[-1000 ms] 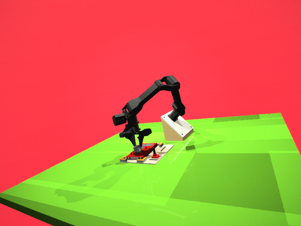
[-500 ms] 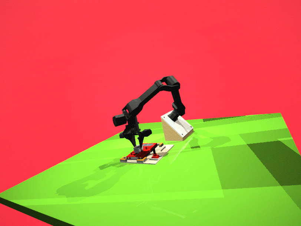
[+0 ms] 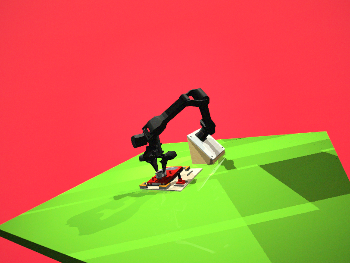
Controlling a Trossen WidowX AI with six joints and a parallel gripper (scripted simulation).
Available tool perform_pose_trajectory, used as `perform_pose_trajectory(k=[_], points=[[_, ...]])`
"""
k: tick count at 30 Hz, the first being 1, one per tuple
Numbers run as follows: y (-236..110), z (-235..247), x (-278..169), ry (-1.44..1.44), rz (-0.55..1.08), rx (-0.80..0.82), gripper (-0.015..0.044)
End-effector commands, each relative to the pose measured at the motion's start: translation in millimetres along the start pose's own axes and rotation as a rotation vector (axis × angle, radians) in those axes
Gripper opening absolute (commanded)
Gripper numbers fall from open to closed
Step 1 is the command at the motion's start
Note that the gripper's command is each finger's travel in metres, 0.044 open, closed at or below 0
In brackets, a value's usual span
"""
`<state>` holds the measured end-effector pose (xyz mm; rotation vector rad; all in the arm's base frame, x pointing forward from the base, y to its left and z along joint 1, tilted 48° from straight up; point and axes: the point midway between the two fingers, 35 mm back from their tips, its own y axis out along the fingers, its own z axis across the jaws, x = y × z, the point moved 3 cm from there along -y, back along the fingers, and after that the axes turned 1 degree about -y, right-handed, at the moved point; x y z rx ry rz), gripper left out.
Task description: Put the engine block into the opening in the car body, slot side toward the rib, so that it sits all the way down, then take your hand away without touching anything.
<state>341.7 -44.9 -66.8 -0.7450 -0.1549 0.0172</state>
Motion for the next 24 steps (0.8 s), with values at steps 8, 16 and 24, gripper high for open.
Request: perform_pose_trajectory(k=[8, 16, 24], points=[[3.8, -0.2, -0.4, 0.006, -0.002, 0.005, 0.016], [5.7, -0.2, -0.3, 0.006, -0.002, 0.005, 0.016], [7.5, -0.2, -0.4, 0.006, -0.002, 0.005, 0.016]])
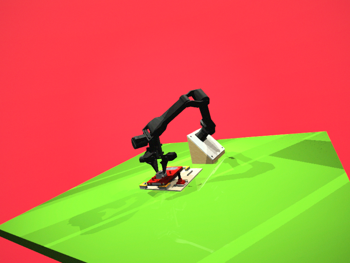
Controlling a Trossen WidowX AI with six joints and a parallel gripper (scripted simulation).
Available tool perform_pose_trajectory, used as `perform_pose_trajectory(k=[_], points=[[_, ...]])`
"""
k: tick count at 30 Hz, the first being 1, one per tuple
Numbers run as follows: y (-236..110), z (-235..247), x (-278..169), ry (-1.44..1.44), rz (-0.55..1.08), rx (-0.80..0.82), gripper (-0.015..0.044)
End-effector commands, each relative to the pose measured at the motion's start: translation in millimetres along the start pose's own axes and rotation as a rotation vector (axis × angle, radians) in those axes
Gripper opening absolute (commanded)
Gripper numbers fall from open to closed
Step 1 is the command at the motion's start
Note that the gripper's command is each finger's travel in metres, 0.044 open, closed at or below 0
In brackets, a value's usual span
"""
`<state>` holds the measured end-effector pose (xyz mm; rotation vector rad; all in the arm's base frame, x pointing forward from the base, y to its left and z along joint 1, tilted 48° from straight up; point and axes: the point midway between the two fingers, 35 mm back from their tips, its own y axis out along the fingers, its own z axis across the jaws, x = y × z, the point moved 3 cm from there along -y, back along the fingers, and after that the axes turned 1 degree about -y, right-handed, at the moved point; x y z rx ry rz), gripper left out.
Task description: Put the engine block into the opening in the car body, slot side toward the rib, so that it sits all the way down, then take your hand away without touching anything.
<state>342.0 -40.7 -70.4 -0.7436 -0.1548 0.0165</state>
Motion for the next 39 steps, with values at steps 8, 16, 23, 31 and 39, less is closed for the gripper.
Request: perform_pose_trajectory(k=[8, 16, 23, 31, 39], points=[[0.0, 0.0, 0.0, 0.0, 0.0, 0.0, 0.037], [0.0, 0.0, 0.0, 0.0, 0.0, 0.0, 0.044], [-10.8, 0.2, 1.4, 0.004, -0.001, 0.003, 0.044], [-13.9, 0.2, 1.7, 0.005, -0.001, 0.003, 0.0414], [-13.9, 0.2, 1.7, 0.005, -0.001, 0.003, 0.0204]])
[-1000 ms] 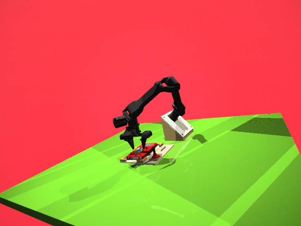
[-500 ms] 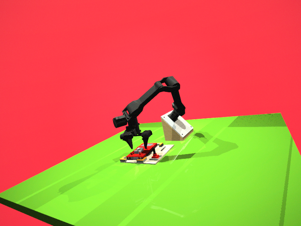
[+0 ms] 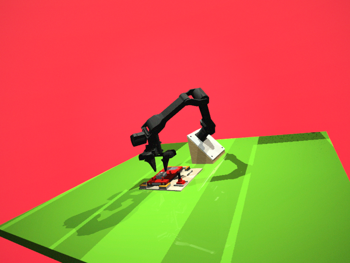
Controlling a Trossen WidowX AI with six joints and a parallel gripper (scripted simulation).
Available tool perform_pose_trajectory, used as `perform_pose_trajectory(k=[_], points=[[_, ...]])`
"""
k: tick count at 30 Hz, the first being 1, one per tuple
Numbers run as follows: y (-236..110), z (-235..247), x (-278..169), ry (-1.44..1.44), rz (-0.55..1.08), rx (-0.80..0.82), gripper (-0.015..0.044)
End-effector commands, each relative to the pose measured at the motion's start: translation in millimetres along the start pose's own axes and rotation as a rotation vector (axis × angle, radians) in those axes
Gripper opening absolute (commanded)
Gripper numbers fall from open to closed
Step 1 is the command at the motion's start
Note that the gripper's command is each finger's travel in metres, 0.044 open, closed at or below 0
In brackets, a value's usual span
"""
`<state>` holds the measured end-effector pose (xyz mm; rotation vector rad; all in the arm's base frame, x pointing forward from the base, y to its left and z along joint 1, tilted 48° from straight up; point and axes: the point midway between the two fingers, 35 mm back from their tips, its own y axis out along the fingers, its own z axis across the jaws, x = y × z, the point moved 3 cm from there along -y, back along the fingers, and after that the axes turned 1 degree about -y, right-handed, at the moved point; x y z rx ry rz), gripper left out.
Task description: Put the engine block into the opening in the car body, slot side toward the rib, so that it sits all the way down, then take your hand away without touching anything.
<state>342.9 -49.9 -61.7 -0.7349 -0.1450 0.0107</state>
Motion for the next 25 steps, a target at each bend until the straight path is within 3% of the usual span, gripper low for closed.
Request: perform_pose_trajectory(k=[1, 8, 25], points=[[-1.3, 0.3, 0.4, -0.006, 0.002, -0.005, 0.0177], [-1.3, 0.3, 0.4, -0.006, 0.002, -0.005, 0.0], [-1.3, 0.3, 0.4, -0.006, 0.002, -0.005, 0.0]])
